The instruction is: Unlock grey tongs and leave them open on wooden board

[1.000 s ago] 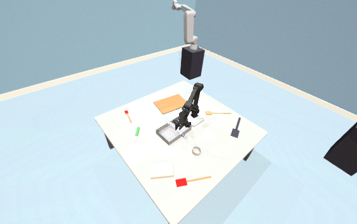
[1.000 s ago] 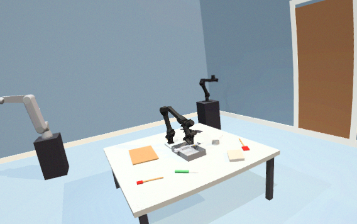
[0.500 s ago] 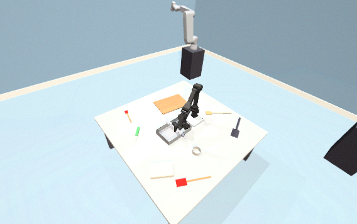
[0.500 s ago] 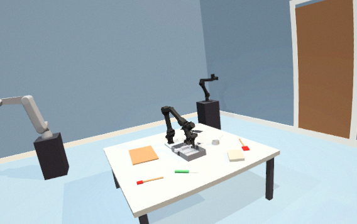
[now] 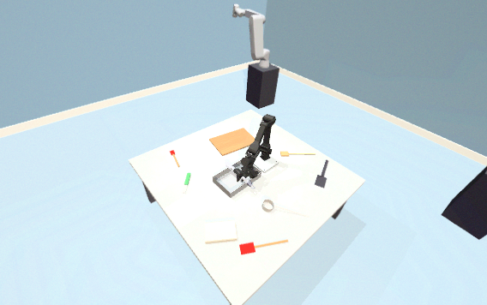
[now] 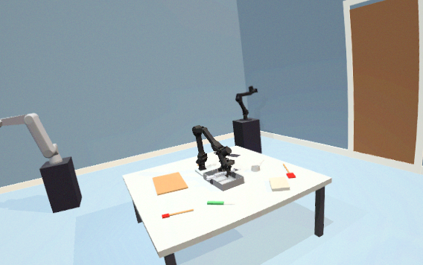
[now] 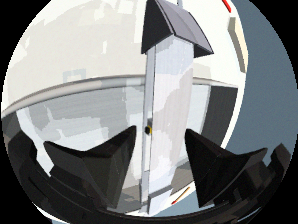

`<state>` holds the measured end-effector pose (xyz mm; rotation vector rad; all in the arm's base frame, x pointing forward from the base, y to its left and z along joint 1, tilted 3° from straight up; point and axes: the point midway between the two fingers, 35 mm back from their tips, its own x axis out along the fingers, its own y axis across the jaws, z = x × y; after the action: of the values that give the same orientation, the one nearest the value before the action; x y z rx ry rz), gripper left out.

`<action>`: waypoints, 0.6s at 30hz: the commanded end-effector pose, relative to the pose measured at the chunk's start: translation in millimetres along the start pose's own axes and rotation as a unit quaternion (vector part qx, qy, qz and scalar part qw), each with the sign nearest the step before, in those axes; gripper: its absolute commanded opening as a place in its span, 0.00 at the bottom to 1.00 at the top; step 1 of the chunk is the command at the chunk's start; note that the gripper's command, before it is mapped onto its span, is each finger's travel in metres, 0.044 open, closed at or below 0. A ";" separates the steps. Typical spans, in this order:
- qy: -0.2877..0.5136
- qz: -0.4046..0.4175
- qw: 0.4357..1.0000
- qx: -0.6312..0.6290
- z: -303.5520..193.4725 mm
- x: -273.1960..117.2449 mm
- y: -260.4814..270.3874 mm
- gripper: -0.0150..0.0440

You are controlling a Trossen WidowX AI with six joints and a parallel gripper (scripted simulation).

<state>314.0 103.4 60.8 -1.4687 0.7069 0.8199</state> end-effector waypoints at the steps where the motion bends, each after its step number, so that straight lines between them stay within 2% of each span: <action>1: 0.000 -0.001 1.000 0.000 0.3 -0.6 -0.5 0.52; 3: 0.000 -0.001 1.000 0.000 0.3 -0.6 -0.5 0.43; 13: 0.000 -0.001 1.000 0.000 0.3 -0.6 -0.5 0.31; 18: 0.000 -0.001 1.000 0.000 0.3 -0.6 -0.5 0.09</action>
<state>313.8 103.4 61.1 -1.4688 0.7068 0.8204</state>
